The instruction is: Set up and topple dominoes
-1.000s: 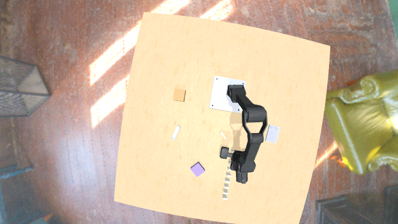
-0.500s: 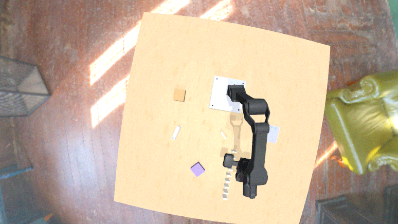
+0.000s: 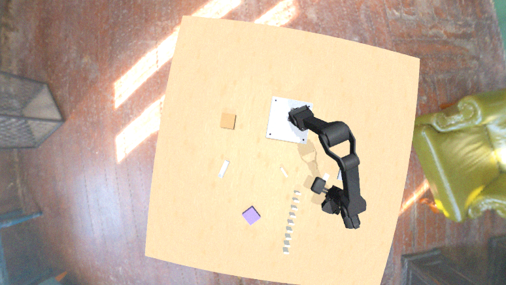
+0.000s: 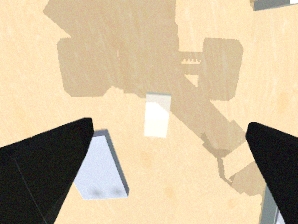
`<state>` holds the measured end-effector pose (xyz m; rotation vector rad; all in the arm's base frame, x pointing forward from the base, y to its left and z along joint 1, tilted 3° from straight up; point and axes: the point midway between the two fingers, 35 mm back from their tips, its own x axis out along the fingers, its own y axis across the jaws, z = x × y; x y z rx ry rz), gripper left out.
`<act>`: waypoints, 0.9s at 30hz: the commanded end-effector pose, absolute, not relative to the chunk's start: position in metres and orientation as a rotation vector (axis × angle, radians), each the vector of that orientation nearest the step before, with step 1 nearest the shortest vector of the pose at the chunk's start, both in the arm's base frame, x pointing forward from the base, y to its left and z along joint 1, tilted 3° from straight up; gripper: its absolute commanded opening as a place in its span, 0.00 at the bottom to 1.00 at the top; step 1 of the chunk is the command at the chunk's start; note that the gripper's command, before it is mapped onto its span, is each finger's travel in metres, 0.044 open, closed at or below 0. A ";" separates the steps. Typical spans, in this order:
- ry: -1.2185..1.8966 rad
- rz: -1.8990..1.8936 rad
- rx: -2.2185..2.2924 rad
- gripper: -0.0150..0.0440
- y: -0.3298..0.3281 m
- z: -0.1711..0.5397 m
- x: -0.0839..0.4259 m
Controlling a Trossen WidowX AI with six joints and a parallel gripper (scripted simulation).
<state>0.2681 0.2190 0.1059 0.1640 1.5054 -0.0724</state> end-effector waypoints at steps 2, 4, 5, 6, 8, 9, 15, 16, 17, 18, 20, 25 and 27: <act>1.497 -0.114 0.207 1.00 0.228 0.096 0.260; 1.497 -0.114 0.207 1.00 0.228 0.096 0.260; 1.497 -0.114 0.207 1.00 0.228 0.094 0.260; 1.497 -0.114 0.207 1.00 0.229 0.090 0.261; 1.497 -0.114 0.207 1.00 0.230 0.073 0.262; 1.497 -0.114 0.207 1.00 0.231 0.063 0.263; 1.497 -0.114 0.206 1.00 0.231 0.031 0.261; 1.497 -0.114 0.206 1.00 0.231 0.031 0.260; 1.497 -0.114 0.206 1.00 0.231 0.031 0.260; 1.497 -0.114 0.206 1.00 0.231 0.030 0.260; 1.497 -0.114 0.206 1.00 0.231 0.028 0.260; 1.497 -0.114 0.206 1.00 0.232 0.020 0.261; 1.497 -0.114 0.206 1.00 0.232 0.017 0.261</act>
